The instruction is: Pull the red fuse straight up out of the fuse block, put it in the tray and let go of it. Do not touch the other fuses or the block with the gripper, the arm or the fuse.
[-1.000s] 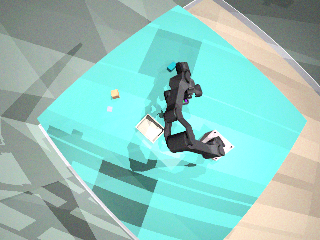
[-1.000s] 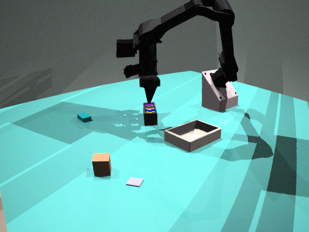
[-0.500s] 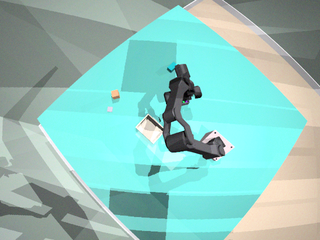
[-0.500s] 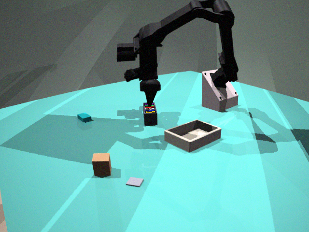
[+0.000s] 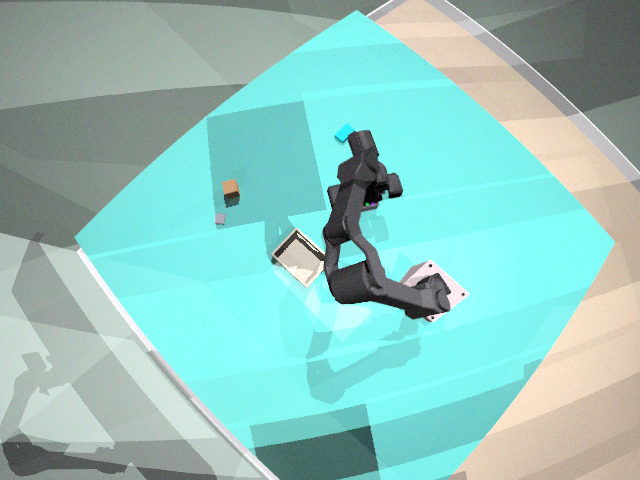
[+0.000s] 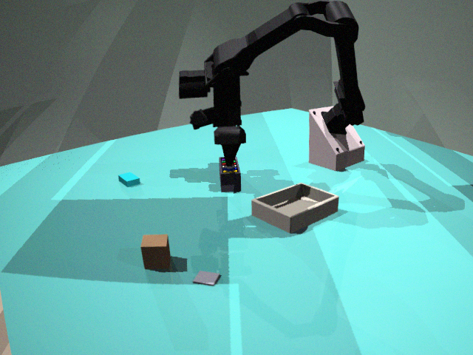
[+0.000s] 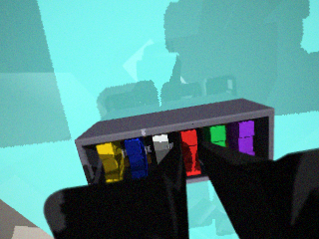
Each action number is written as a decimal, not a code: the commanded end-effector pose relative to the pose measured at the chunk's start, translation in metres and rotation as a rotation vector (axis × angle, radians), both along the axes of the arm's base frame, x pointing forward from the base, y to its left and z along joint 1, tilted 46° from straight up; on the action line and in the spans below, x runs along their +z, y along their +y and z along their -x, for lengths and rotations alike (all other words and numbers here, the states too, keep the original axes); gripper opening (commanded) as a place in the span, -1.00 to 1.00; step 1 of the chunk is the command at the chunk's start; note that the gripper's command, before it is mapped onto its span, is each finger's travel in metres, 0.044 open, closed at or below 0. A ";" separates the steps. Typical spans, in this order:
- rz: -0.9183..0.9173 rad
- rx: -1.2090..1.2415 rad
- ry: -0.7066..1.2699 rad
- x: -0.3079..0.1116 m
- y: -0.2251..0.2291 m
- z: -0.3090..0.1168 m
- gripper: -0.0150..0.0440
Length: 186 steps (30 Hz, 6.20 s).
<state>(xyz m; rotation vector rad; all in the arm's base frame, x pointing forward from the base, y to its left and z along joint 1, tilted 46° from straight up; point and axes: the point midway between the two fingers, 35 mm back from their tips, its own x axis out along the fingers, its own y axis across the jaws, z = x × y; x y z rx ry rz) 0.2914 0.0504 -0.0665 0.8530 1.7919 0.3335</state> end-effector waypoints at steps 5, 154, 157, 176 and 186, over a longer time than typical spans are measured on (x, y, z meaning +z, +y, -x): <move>0.000 0.000 0.001 0.000 0.000 0.000 -0.38; -0.011 -0.005 0.009 0.194 0.123 0.016 -0.49; -0.012 -0.005 0.008 0.190 0.126 0.017 -0.49; -0.011 -0.002 0.003 0.176 0.140 0.021 -0.22; -0.010 -0.002 0.004 0.178 0.138 0.020 0.63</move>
